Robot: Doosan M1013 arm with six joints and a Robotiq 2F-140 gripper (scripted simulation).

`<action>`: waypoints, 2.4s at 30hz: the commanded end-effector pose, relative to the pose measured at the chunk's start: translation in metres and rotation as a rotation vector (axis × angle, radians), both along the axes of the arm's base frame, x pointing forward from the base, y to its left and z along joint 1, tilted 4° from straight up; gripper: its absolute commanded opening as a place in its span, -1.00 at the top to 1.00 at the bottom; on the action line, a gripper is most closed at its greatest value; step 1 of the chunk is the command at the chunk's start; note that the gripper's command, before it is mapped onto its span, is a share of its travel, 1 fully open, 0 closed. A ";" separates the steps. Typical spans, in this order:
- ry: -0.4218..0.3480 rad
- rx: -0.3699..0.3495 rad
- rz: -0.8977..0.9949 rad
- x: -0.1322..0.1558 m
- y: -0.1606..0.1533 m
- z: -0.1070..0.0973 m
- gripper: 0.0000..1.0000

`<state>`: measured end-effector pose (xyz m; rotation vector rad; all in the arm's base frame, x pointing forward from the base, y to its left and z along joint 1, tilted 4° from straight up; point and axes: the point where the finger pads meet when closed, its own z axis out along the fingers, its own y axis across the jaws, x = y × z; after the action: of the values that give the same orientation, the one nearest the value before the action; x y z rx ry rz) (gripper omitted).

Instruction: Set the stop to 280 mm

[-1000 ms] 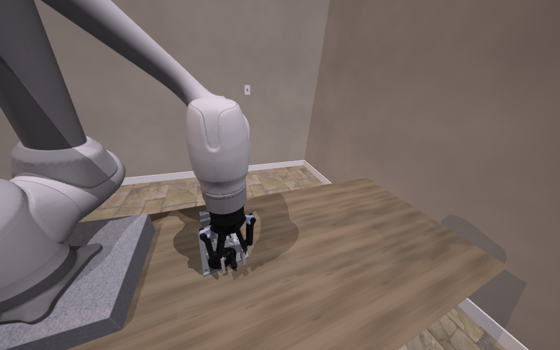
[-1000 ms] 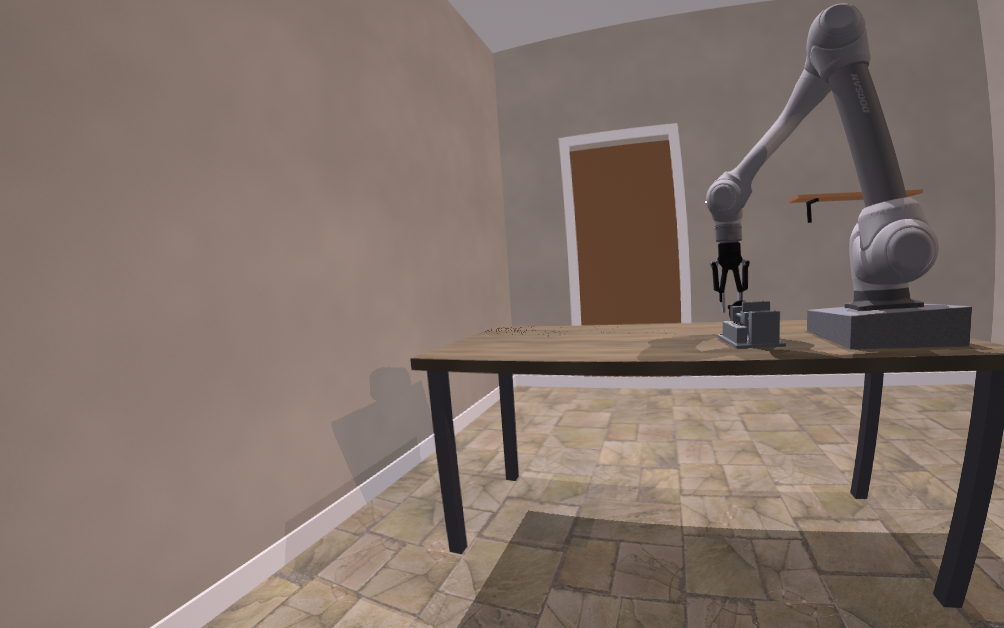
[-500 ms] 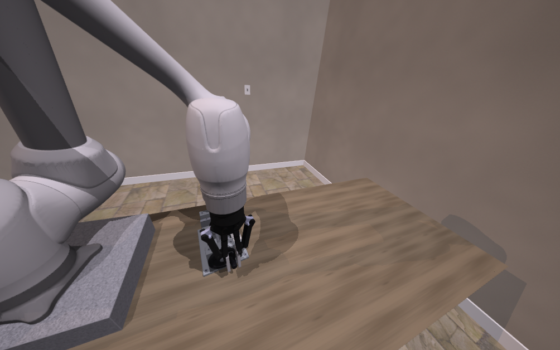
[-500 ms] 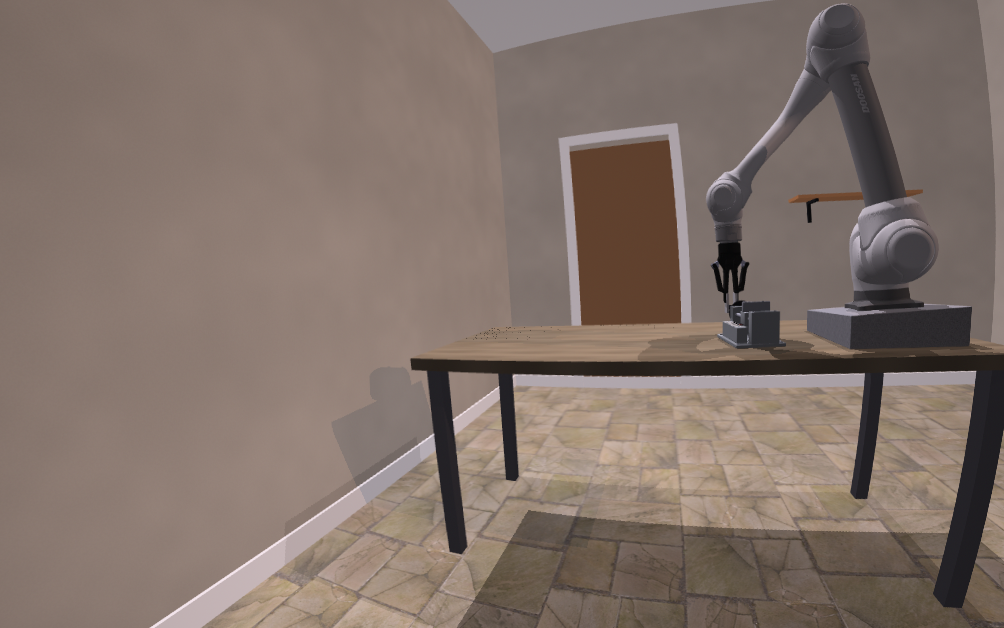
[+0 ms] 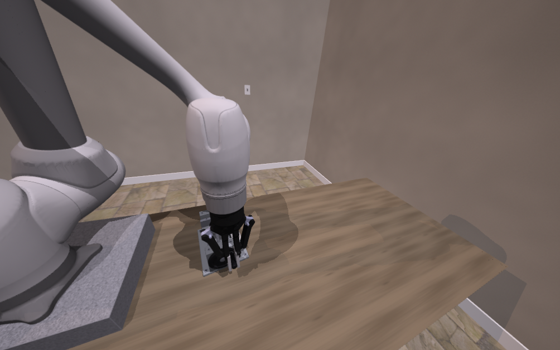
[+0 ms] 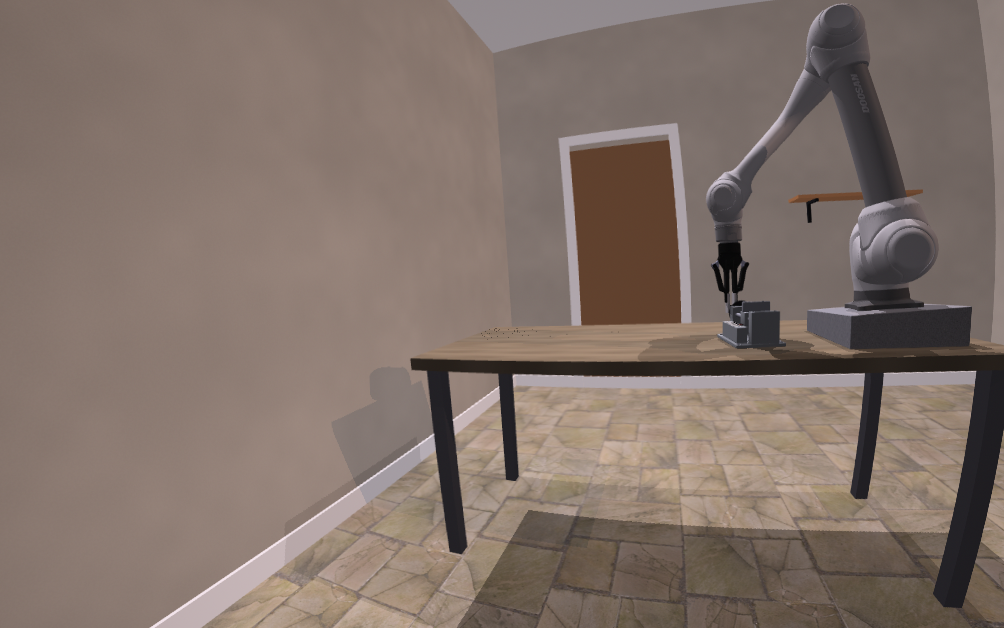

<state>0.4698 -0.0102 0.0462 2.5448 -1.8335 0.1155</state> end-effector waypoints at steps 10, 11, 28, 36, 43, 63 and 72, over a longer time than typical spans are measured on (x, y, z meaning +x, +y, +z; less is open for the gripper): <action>0.000 0.000 0.000 0.000 0.000 0.000 0.92; 0.000 0.000 0.000 0.000 0.000 0.000 0.92; 0.000 0.000 0.000 0.000 0.000 0.000 0.92; 0.000 0.000 0.000 0.000 0.000 0.000 0.92; 0.000 0.000 0.000 -0.001 0.000 0.001 0.92; 0.000 0.000 0.000 -0.004 -0.001 0.004 0.92; 0.000 0.000 0.000 -0.006 -0.002 0.007 0.92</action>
<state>0.4646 -0.0115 0.0519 2.5452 -1.8342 0.1164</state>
